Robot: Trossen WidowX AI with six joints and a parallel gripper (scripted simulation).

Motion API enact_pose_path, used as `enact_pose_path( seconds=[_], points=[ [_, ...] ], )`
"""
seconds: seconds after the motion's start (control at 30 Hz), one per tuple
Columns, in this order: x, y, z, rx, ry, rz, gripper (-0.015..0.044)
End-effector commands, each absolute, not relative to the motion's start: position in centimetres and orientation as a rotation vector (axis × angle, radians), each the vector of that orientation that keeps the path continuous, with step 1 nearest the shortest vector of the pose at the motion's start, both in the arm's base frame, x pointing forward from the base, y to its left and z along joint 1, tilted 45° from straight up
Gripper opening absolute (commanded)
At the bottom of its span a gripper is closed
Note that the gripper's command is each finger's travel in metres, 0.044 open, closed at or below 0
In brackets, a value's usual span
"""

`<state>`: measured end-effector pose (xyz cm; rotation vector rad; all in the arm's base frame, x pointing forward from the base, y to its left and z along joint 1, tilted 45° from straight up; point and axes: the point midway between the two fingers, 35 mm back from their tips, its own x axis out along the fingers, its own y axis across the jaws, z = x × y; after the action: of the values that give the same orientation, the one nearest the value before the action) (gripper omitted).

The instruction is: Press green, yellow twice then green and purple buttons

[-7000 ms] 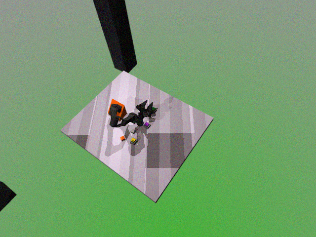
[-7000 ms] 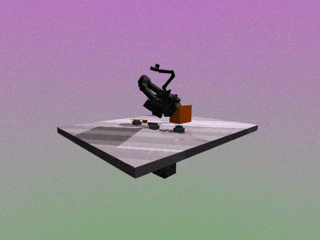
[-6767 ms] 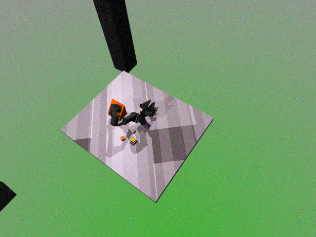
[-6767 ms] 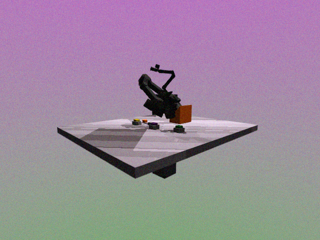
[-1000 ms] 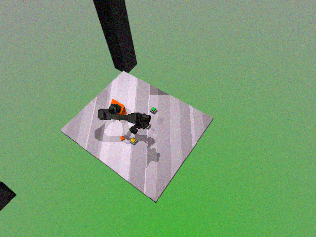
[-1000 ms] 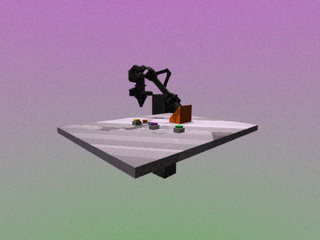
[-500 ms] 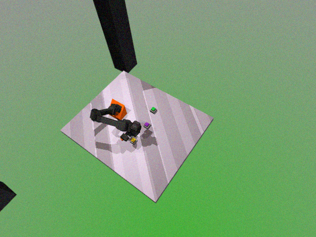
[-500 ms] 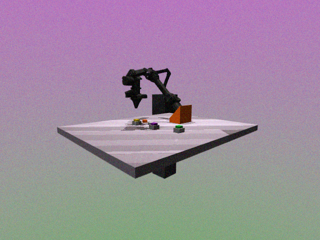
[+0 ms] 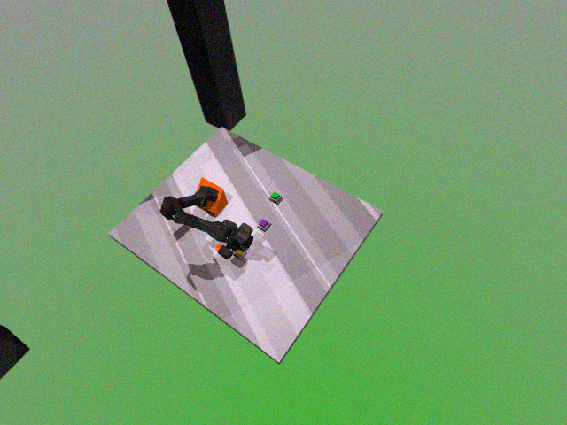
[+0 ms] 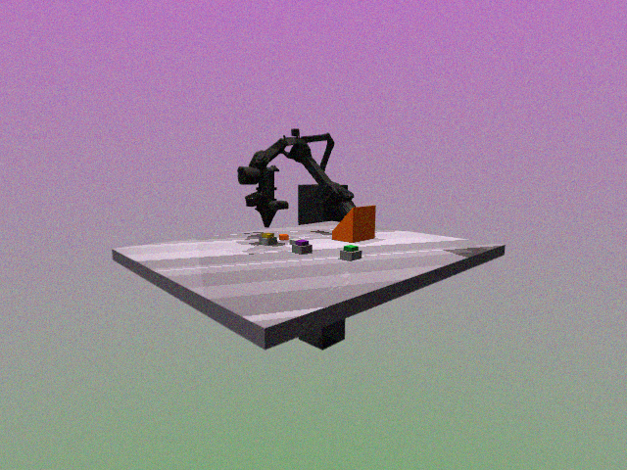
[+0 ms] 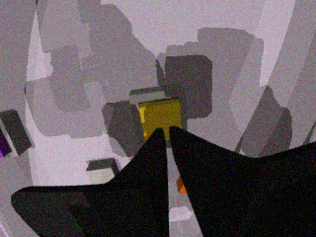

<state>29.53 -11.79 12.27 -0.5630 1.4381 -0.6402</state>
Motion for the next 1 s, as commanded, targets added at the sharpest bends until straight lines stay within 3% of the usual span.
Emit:
enact_pose_path(
  seconds=[0.0, 0.97],
  points=[
    [29.2, -12.4, 11.5, -0.571, 1.451, -0.639, 0.0020],
    [29.2, -14.1, 9.9, -0.573, 1.451, -0.640, 0.0020]
  ],
)
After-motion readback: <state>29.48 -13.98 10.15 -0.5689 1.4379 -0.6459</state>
